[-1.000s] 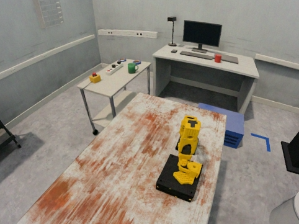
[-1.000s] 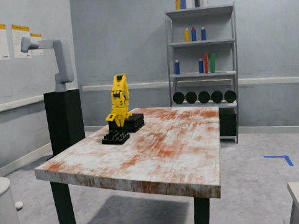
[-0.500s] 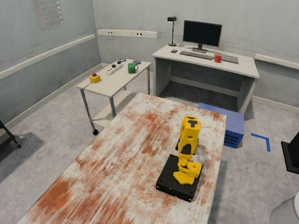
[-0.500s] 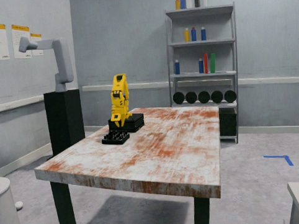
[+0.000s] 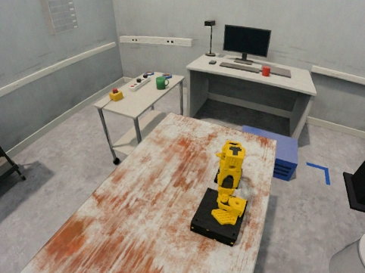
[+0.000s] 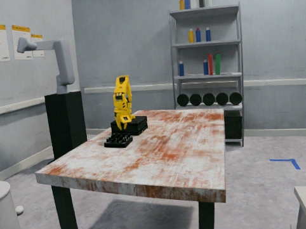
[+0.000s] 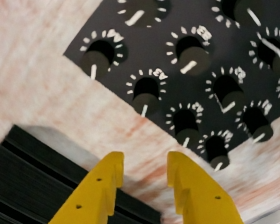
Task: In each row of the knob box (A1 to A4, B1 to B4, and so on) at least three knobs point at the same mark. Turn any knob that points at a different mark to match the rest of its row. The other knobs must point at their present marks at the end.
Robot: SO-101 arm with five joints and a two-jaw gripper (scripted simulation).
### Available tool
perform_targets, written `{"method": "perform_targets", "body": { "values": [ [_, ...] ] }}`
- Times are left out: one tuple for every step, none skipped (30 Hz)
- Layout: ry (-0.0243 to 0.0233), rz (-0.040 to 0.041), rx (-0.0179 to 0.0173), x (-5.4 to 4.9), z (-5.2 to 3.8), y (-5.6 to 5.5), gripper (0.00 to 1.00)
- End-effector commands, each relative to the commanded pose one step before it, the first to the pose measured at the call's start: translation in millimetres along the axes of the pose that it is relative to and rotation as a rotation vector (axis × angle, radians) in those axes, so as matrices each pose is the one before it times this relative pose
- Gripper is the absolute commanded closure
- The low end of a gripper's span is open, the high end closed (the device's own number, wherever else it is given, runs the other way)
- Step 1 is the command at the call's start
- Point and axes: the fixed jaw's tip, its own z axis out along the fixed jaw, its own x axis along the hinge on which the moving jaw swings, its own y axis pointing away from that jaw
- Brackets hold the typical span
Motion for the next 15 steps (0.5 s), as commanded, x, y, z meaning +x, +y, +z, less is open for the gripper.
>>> {"method": "perform_targets", "body": {
  "values": [
    [-0.00903,-0.17188,0.00520,0.24,-2.109,-2.26,0.91],
    [-0.00001,-0.04345,0.00002,0.39,-0.002,-0.07,0.91],
    [0.00001,-0.04320,-0.00002,0.40,-0.002,-0.08,0.91],
    [0.00000,0.00000,0.00000,0.00,0.000,0.00,0.91],
    [0.00000,0.00000,0.00000,0.00,0.000,0.00,0.91],
    [-0.00001,-0.04291,0.00002,0.40,-0.002,-0.07,0.91],
    [-0.00001,-0.04257,0.00000,0.40,0.005,-0.07,0.91],
    [0.00002,-0.04222,0.00000,0.39,-0.001,-0.06,0.91],
    [-0.00001,-0.04185,0.00000,0.40,-0.001,-0.06,0.91],
    [-0.00001,-0.04137,0.00000,0.39,-0.001,-0.06,0.91],
    [0.00002,-0.04094,0.00000,0.39,-0.001,-0.05,0.91],
    [-0.00001,-0.04040,0.00001,0.38,0.005,-0.06,0.91],
    [-0.00001,-0.03990,-0.00002,0.38,-0.001,-0.05,0.91],
    [0.00002,-0.03930,0.00001,0.38,-0.001,-0.04,0.91],
    [-0.00001,-0.03874,0.00002,0.37,-0.001,-0.04,0.91]
  ]
}}
